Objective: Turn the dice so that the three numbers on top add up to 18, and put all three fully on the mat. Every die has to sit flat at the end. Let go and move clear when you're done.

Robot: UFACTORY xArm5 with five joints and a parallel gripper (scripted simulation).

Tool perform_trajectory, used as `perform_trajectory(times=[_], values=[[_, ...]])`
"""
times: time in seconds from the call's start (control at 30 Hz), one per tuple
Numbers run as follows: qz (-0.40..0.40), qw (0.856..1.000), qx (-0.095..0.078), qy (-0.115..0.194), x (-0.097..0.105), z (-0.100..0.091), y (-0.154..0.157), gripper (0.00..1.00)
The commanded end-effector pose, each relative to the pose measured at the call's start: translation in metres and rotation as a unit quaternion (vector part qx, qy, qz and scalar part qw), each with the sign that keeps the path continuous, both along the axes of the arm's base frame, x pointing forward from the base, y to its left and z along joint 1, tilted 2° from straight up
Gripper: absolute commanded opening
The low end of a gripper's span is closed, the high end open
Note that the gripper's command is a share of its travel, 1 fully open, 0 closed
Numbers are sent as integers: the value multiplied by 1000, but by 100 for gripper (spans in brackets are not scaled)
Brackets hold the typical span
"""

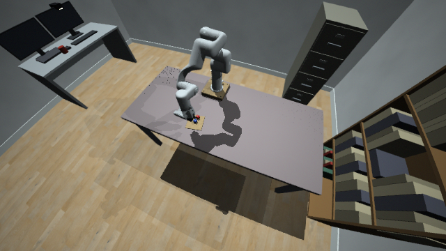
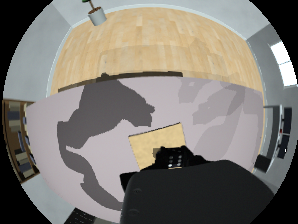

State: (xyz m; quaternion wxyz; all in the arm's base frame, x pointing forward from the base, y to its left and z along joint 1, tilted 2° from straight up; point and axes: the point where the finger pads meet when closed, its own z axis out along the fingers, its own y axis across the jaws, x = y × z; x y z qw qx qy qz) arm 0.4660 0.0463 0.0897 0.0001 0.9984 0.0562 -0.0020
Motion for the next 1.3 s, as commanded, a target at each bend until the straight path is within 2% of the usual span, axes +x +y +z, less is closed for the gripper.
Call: perform_trajectory(times=[0.0, 0.2, 0.47, 0.97, 1.27], values=[[-2, 1000, 0, -1, 3, 1, 1, 21], [-2, 1000, 0, 0, 3, -1, 1, 21], [-2, 1000, 0, 0, 3, -15, 2, 21], [-2, 1000, 0, -1, 3, -81, 4, 21], [-2, 1000, 0, -1, 3, -94, 5, 21]])
